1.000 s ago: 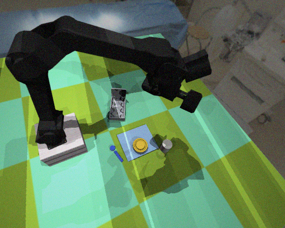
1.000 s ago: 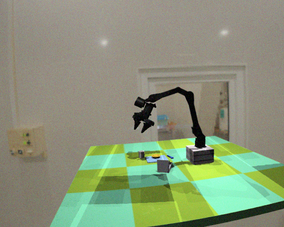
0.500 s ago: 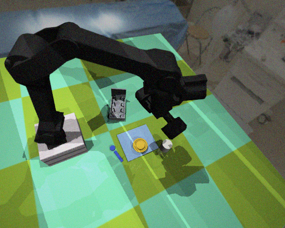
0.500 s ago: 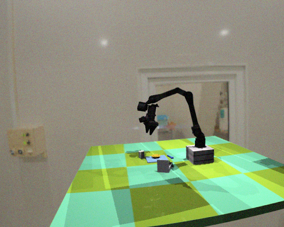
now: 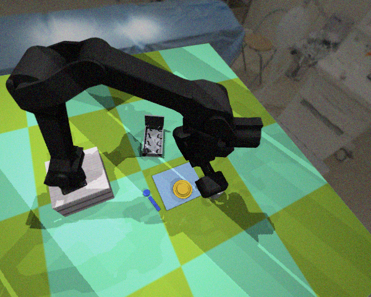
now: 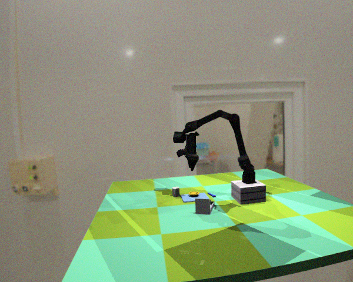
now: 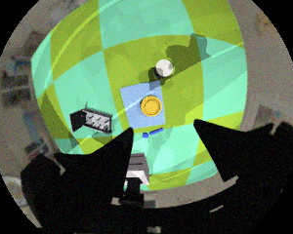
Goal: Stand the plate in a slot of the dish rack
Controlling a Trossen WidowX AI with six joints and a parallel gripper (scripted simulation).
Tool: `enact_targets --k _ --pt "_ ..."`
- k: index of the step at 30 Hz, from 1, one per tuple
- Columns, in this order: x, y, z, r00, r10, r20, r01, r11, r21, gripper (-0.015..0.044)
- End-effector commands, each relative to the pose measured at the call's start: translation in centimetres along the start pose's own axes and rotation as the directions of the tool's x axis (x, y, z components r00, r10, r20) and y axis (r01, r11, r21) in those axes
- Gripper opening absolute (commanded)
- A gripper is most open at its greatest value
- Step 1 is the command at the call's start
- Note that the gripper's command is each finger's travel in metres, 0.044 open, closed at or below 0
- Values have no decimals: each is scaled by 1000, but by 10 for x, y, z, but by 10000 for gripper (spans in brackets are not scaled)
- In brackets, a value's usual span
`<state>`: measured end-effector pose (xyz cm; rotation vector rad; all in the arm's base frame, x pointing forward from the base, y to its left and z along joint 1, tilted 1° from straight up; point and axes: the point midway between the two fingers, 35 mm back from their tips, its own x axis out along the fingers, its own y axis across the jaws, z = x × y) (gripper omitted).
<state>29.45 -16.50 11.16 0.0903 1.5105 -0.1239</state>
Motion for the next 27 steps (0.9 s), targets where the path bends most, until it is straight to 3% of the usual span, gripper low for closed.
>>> enact_targets --k 1,4,27 --pt "57 10 -6 999 10 -38 -10 1000 1 400" --pt "93 18 -12 999 11 -39 -11 1000 1 400" --pt "123 14 -11 999 11 -39 -11 1000 1 400"
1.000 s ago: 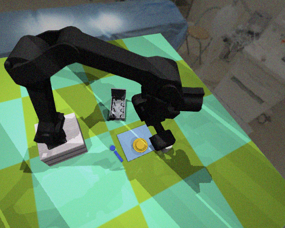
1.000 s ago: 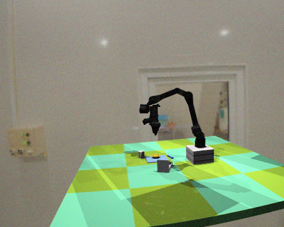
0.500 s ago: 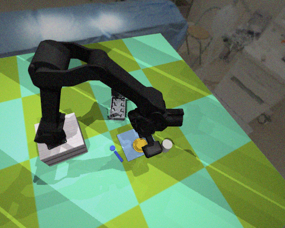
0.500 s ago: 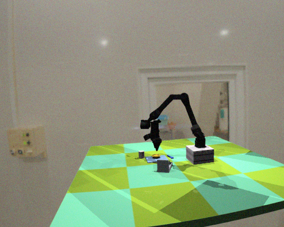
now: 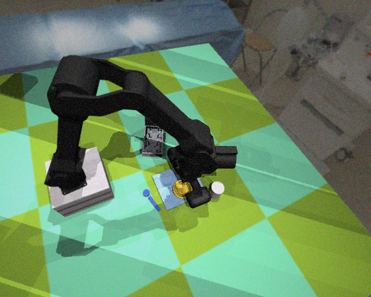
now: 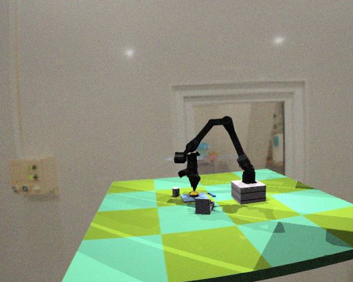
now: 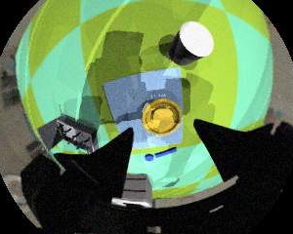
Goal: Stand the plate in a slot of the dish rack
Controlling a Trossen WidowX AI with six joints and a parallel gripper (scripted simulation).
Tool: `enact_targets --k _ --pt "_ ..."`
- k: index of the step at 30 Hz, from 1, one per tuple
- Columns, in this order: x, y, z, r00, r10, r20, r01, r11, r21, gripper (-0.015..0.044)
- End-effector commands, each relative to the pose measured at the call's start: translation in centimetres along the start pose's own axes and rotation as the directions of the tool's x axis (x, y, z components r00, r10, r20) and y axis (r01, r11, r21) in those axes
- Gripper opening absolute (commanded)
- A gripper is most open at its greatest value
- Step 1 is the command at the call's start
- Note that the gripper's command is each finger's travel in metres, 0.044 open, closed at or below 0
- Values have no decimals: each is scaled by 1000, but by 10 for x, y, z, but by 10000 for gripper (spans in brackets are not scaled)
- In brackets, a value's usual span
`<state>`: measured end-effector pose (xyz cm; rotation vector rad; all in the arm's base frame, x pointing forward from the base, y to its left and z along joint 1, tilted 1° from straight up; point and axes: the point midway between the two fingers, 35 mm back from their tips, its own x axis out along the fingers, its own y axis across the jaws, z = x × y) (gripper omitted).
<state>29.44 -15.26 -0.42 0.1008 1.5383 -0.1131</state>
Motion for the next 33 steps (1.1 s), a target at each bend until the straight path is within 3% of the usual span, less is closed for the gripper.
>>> enact_targets --k 1,22,24,33 --pt "9 0 -2 1000 -1 -10 1 1000 2 400" --pt "41 -2 -4 1000 -1 -11 1 1000 2 400" --pt "41 -2 -4 1000 -1 -11 1 1000 2 364" --pt "41 -2 -4 1000 -1 -11 1 1000 2 344"
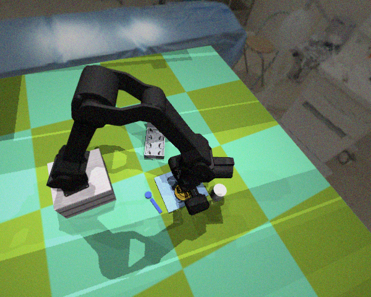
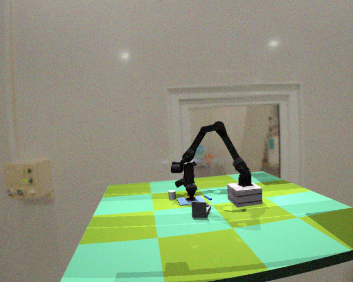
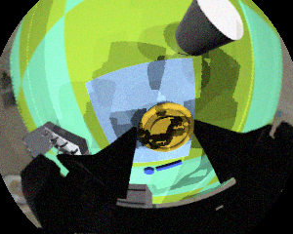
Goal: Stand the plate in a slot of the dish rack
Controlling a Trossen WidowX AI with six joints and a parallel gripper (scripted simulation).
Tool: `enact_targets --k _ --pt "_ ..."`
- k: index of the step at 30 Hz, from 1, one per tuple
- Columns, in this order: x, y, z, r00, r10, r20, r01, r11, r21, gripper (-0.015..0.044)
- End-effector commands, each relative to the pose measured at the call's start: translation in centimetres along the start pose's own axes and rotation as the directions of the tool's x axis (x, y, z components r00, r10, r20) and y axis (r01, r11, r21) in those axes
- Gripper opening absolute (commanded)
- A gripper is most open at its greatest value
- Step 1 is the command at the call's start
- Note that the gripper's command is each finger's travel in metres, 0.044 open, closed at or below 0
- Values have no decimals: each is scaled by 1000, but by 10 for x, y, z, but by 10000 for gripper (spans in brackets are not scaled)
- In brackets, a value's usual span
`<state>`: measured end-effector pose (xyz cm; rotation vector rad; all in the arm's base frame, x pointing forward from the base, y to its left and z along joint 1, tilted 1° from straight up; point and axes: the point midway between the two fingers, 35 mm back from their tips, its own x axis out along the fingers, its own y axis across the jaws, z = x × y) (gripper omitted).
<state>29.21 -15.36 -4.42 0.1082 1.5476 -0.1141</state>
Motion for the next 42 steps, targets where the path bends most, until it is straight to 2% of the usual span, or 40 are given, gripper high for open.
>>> enact_targets --k 1,7,10,18,19,28,42 --pt "1 -1 0 1000 -5 -1 5 1000 -3 337" --pt "1 -1 0 1000 -5 -1 5 1000 -3 297" --pt "-3 -1 1 1000 -5 -1 5 1000 -3 218" --pt "-51 -4 11 1000 -5 1 5 1000 -3 8" --pt "-57 -5 12 1000 -5 1 5 1000 -3 0" --pt "-112 -5 14 1000 -5 1 5 1000 -3 0" --pt "-172 -4 13 1000 -5 1 5 1000 -4 0"
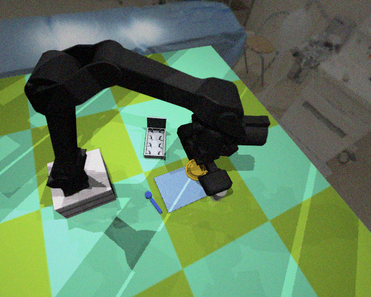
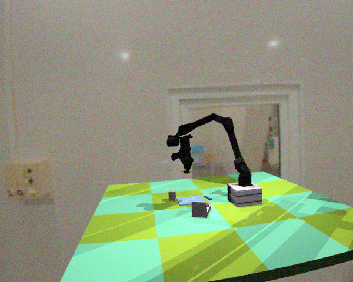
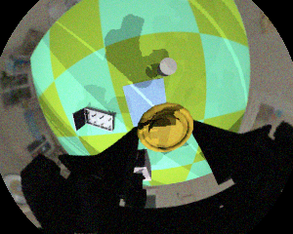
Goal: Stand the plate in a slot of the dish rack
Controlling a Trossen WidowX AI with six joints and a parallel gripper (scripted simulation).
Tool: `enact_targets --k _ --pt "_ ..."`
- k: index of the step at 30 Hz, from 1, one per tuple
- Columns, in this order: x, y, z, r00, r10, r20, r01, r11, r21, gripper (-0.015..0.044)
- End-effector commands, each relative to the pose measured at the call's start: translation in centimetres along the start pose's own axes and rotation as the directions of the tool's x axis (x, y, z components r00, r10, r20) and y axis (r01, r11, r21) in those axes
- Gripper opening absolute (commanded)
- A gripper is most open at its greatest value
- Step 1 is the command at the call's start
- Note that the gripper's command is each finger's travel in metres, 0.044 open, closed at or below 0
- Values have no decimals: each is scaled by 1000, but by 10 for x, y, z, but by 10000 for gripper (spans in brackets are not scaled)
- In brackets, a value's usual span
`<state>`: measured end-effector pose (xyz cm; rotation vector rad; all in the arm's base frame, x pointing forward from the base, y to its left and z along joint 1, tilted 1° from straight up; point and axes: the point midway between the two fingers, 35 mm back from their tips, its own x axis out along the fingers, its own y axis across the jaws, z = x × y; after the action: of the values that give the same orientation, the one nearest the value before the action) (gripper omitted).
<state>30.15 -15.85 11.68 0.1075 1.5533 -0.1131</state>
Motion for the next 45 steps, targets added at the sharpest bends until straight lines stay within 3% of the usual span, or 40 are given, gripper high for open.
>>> enact_targets --k 1,4,13,17,23,45 --pt "-12 0 0 1000 -5 7 5 1000 -2 0" --pt "-12 9 -2 1000 -4 7 4 1000 18 0" --pt "-11 117 -48 1000 5 4 -6 953 303 0" --pt "-9 140 -67 1000 7 2 -7 926 378 0" --pt "-6 141 -64 1000 18 9 -20 927 375 0" --pt "76 160 11 898 366 245 -410 897 163 0"
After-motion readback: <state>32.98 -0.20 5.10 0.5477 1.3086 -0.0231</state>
